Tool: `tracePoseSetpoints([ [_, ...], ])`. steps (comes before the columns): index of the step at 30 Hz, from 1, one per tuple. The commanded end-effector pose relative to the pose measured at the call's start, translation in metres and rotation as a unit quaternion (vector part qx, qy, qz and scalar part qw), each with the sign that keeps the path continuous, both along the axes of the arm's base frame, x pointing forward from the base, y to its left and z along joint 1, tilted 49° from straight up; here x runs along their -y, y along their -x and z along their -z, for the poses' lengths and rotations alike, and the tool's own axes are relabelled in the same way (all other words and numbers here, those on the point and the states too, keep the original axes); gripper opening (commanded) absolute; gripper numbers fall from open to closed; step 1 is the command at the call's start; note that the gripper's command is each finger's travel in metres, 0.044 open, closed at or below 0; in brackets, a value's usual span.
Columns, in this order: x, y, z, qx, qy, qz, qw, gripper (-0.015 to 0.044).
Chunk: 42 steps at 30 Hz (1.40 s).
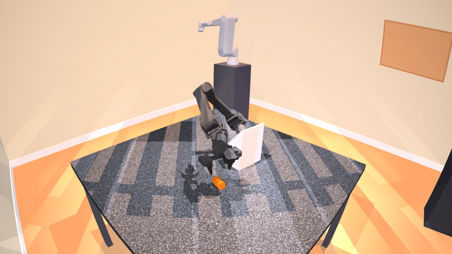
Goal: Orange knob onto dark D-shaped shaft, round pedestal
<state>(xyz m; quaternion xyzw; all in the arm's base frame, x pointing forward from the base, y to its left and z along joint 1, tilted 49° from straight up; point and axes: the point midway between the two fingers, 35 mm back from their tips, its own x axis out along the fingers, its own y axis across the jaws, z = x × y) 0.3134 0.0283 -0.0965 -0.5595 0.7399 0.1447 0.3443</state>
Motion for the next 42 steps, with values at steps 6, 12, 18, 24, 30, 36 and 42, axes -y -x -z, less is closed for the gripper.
tracePoseSetpoints([
  [6, 0.025, 0.008, 0.021, 0.003, 0.002, -0.007, 1.0, 0.044],
  [12, 0.03, 0.009, 0.025, 0.003, 0.002, -0.007, 1.0, 0.044],
  [18, 0.037, 0.01, 0.032, 0.003, 0.002, -0.007, 1.0, 0.044],
  [24, 0.045, 0.012, 0.038, 0.003, 0.003, -0.007, 1.0, 0.044],
  [30, 0.052, 0.013, 0.045, 0.003, 0.003, -0.007, 1.0, 0.044],
  [36, 0.059, 0.015, 0.051, 0.003, 0.003, -0.007, 1.0, 0.044],
  [42, 0.063, 0.017, 0.054, 0.003, 0.004, -0.007, 1.0, 0.0414],
])
